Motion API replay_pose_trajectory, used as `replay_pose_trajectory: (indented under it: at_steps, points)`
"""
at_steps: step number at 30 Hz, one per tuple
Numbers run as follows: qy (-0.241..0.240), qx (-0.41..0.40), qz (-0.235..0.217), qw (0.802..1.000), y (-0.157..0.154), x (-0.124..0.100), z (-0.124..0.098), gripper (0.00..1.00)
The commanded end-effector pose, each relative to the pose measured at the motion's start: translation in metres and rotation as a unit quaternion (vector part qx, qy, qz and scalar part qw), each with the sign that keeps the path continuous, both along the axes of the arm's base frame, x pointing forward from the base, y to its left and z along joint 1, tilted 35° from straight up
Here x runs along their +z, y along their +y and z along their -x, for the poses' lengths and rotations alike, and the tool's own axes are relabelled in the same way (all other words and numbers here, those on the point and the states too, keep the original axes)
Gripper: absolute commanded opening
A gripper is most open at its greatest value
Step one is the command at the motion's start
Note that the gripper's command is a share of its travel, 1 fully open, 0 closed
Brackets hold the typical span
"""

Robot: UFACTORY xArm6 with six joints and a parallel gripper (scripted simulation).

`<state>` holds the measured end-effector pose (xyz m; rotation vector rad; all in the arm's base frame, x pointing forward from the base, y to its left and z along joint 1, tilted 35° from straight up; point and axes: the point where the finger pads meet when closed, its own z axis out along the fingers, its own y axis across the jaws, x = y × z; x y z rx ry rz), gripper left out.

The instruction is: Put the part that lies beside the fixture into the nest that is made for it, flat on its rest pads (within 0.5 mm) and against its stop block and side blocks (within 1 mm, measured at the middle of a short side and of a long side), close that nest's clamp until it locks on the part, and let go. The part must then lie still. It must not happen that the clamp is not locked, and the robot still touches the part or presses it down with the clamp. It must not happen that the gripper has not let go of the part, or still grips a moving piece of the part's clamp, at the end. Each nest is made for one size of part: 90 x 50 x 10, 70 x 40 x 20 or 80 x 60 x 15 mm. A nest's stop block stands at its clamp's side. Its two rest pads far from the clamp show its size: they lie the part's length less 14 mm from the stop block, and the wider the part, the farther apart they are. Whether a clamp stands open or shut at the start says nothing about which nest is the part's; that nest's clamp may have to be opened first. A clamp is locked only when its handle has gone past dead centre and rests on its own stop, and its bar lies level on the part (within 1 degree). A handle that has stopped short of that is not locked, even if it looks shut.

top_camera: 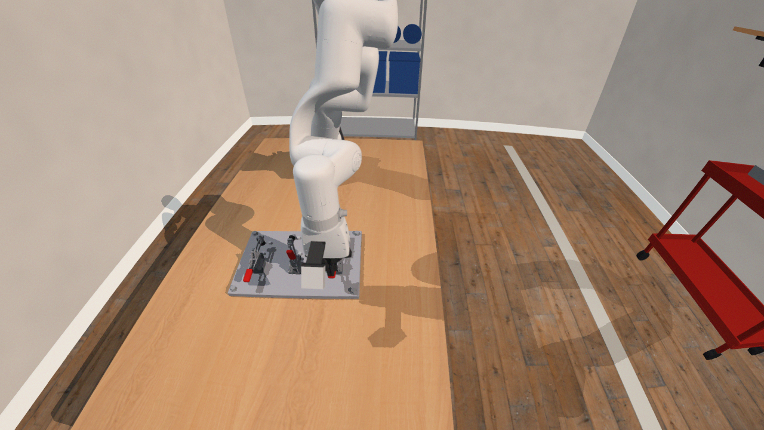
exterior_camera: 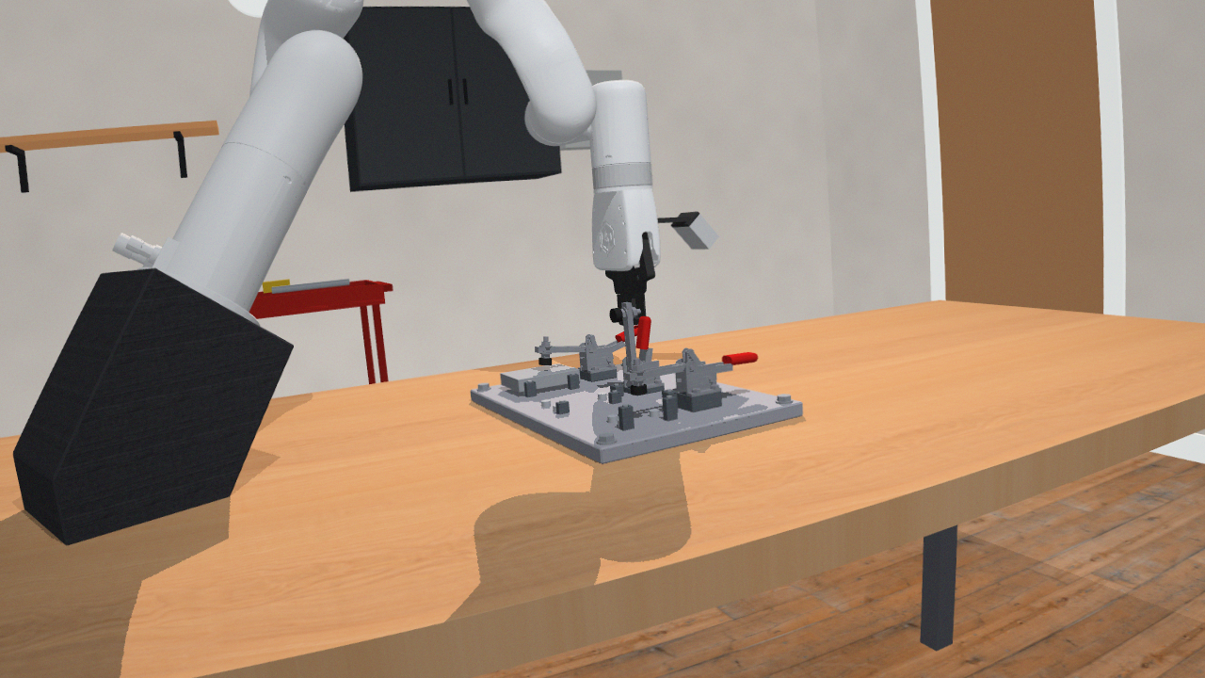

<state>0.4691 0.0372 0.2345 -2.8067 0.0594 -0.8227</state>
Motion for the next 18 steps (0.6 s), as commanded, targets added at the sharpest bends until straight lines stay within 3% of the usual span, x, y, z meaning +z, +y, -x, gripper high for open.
replay_pose_trajectory:
  at_steps: [1,18]
  points:
    - [-0.002,0.0,0.0,1.0,-0.0001,0.0015,-0.0006,0.0]
    - [-0.002,0.0,0.0,1.0,0.0003,-0.0001,-0.0017,0.0]
